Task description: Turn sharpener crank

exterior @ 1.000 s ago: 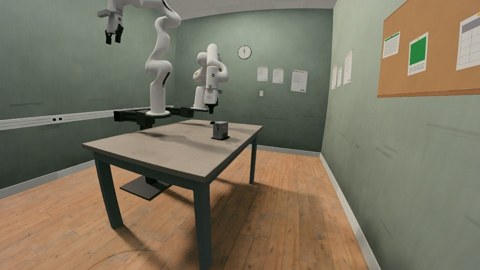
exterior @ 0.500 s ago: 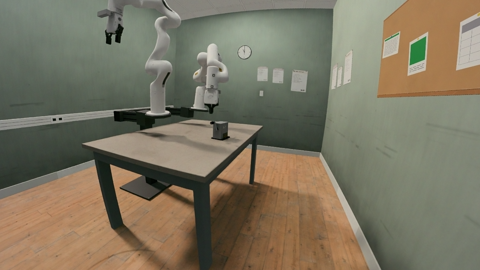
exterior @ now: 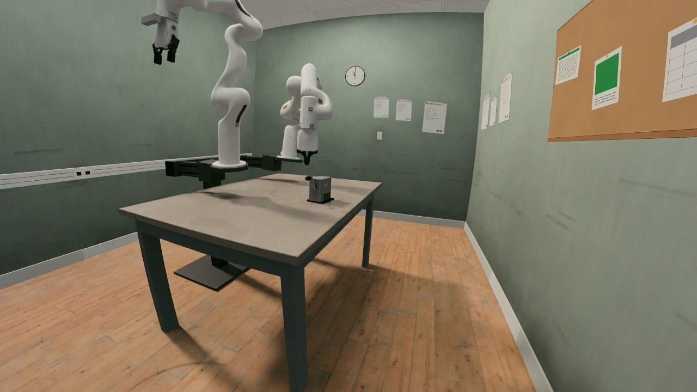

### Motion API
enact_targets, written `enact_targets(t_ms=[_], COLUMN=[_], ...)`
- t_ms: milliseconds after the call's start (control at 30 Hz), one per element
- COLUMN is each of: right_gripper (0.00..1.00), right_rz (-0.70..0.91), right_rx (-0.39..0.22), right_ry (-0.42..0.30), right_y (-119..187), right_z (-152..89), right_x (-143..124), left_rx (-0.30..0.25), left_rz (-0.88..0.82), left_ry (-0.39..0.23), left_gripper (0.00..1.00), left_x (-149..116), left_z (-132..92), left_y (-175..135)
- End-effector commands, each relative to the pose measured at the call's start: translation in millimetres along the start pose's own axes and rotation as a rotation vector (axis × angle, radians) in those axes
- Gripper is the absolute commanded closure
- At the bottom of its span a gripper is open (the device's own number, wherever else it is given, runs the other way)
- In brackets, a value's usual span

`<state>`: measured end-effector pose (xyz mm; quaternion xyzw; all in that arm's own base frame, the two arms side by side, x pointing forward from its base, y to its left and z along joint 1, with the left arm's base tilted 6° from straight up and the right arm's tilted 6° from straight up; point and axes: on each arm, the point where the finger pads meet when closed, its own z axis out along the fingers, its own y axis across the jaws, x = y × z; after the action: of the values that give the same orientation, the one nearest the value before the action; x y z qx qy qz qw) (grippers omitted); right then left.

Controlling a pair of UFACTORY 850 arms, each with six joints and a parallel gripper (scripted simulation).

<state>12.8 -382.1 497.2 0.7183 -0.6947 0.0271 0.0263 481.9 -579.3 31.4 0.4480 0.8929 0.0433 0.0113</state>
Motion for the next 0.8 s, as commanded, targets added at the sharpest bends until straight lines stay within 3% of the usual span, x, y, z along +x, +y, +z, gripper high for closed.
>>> enact_targets(t_ms=[0, 300, 367, 767], right_gripper=[0.00, 0.00, 0.00, 0.00], right_rz=[0.000, 0.000, 0.000, 0.000], right_rx=[0.000, 0.000, 0.000, 0.000], right_ry=[0.002, 0.002, 0.002, 0.002], right_y=[0.0, 0.0, 0.0, 0.0], right_z=[-0.7, -0.7, -0.7, -0.7], right_x=[0.3, 0.3, 0.3, 0.3], left_rx=[-0.013, -0.012, -0.012, -0.011], left_rz=[-0.167, -0.455, -0.455, -0.879], left_ry=[-0.004, -0.006, -0.006, -0.009], left_gripper=[1.00, 1.00, 1.00, 1.00], left_x=[-1.0, -1.2, -1.2, -1.3], left_z=[-1.4, -1.4, -1.4, -1.4], left_y=[0.1, 0.1, 0.1, 0.2])
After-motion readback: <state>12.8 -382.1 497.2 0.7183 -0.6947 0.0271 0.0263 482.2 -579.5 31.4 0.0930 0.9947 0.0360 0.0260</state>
